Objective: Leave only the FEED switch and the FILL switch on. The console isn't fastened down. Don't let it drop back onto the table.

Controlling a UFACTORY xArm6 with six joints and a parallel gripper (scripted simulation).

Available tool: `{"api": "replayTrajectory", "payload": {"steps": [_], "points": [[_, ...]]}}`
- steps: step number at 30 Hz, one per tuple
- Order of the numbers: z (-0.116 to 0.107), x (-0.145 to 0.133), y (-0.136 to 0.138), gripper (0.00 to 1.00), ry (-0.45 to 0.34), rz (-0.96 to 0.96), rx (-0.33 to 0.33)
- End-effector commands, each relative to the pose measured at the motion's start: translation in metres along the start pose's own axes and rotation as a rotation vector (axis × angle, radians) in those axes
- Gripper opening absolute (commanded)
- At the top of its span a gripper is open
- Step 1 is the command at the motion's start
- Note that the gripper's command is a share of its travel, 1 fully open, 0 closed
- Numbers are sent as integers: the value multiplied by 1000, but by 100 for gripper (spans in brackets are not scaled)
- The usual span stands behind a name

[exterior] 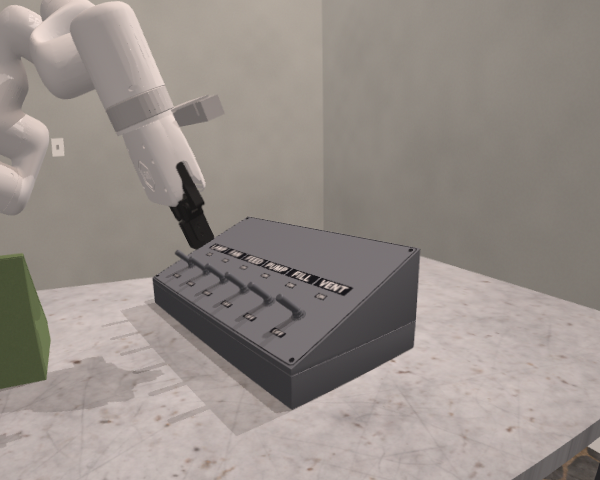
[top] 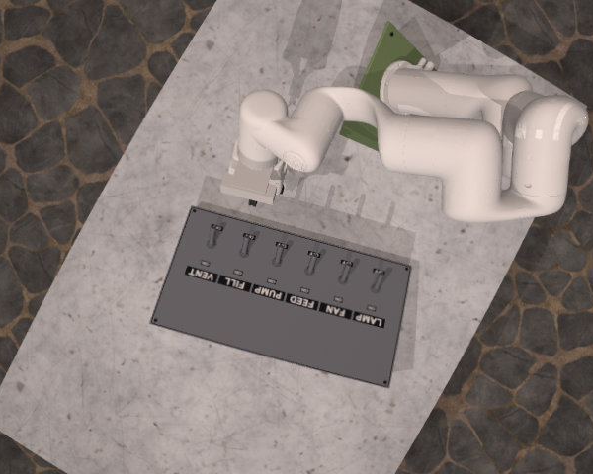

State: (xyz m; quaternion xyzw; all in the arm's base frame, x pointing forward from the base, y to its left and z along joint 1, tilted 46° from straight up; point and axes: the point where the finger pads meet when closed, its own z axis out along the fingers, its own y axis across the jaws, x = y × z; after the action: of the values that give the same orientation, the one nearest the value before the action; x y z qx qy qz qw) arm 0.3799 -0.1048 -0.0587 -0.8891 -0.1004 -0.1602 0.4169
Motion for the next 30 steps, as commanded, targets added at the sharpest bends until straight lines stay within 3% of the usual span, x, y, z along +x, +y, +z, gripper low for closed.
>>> {"api": "replayTrajectory", "payload": {"steps": [1, 30], "points": [[8, 1, 1, 0, 2, -2, -3], [89, 2, 0, 0, 2, -2, -3]]}}
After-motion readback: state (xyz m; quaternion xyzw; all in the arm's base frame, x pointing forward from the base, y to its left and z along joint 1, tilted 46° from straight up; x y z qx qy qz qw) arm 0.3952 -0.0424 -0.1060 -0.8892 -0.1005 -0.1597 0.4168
